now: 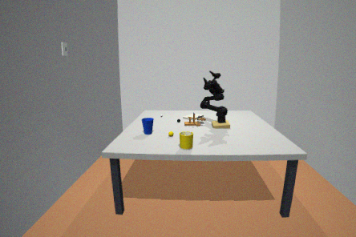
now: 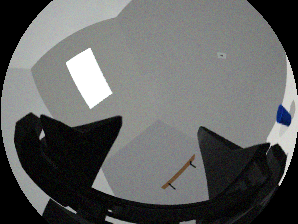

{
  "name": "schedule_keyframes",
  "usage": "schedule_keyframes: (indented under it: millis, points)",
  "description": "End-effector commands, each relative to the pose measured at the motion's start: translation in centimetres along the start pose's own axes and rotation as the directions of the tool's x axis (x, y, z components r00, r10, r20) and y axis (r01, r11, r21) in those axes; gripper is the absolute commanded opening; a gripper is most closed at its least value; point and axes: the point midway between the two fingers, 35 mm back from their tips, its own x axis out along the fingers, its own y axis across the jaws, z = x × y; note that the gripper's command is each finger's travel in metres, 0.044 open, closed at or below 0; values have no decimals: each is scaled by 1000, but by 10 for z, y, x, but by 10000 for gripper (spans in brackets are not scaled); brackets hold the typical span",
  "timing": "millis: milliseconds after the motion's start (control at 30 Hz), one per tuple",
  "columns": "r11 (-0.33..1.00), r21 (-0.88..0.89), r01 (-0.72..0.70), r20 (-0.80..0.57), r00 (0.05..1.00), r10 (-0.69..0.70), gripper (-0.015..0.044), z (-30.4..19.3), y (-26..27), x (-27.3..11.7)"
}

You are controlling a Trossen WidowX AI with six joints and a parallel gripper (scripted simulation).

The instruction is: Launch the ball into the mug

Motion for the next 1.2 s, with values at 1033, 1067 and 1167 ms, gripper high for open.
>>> schedule_keyframes:
  millis: [1033, 1067, 1167]
  points:
    - [645, -749, -148, -294, 948, -123, 440, -124, -10, 50]
    - [623, -768, -152, -300, 943, -140, 440, -127, -14, 52]
    - [554, -817, -162, -316, 928, -195, 440, -136, -28, 57]
